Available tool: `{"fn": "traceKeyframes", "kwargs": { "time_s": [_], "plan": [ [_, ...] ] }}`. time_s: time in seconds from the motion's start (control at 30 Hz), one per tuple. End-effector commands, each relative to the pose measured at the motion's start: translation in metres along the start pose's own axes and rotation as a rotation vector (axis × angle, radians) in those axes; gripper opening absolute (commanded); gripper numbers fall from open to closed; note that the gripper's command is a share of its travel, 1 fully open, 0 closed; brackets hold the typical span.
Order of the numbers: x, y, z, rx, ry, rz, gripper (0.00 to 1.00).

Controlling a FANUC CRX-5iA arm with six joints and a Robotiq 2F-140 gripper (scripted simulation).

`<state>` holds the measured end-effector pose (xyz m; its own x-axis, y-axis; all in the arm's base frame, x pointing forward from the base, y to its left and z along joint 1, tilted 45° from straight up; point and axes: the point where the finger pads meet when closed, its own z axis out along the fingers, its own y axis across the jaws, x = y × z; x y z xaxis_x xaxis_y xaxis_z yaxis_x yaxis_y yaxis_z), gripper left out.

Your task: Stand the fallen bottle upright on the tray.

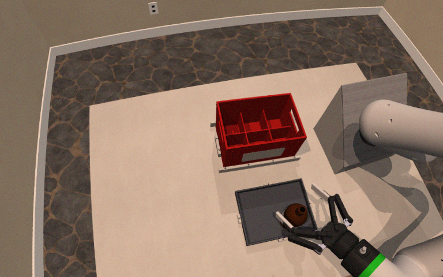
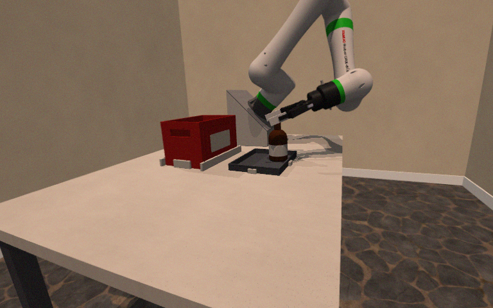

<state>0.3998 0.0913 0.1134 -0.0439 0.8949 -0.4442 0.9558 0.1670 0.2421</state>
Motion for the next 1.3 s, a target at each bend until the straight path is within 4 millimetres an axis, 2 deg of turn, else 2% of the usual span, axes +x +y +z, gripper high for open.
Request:
{"fn": "traceKeyframes", "kwargs": {
  "time_s": [0.0,0.23,0.73,1.27],
  "plan": [
    [-0.004,0.000,-0.002,0.000,0.000,0.000,1.00],
    [-0.014,0.000,-0.005,0.000,0.000,0.000,1.00],
    [-0.048,0.000,-0.018,0.000,0.000,0.000,1.00],
    [-0.072,0.000,-0.026,0.000,0.000,0.000,1.00]
  ]
}}
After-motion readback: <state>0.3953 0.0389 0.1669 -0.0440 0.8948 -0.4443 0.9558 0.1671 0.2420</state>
